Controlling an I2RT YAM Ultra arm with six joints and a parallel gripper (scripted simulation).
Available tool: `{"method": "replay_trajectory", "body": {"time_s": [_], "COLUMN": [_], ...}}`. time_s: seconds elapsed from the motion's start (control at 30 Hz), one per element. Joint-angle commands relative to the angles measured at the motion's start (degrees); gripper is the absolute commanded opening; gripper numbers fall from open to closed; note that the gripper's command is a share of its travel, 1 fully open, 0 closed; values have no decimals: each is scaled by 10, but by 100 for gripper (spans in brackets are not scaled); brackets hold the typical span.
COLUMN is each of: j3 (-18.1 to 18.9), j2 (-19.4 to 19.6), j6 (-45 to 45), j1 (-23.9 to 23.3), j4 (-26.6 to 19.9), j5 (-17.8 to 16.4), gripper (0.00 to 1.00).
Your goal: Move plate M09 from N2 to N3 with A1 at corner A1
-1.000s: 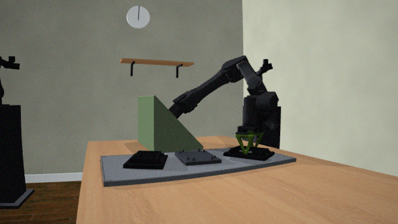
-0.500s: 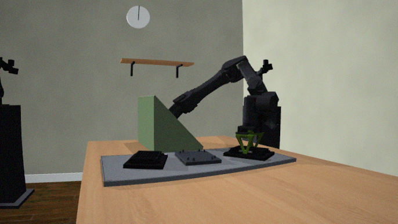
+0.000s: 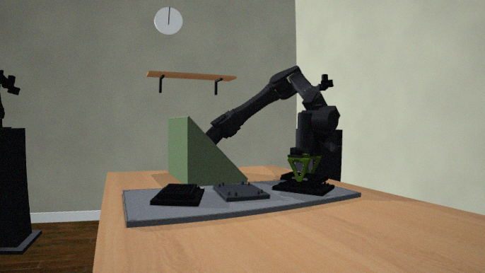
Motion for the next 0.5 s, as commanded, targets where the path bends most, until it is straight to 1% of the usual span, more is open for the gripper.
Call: {"method": "replay_trajectory", "body": {"time_s": [0.0, 0.47], "j3": [5, 34], "j2": [-11, -19], "j6": [-9, -44], "j1": [-18, -43], "j4": [-14, -75], "j5": [-3, -6], "gripper": [0, 0]}}
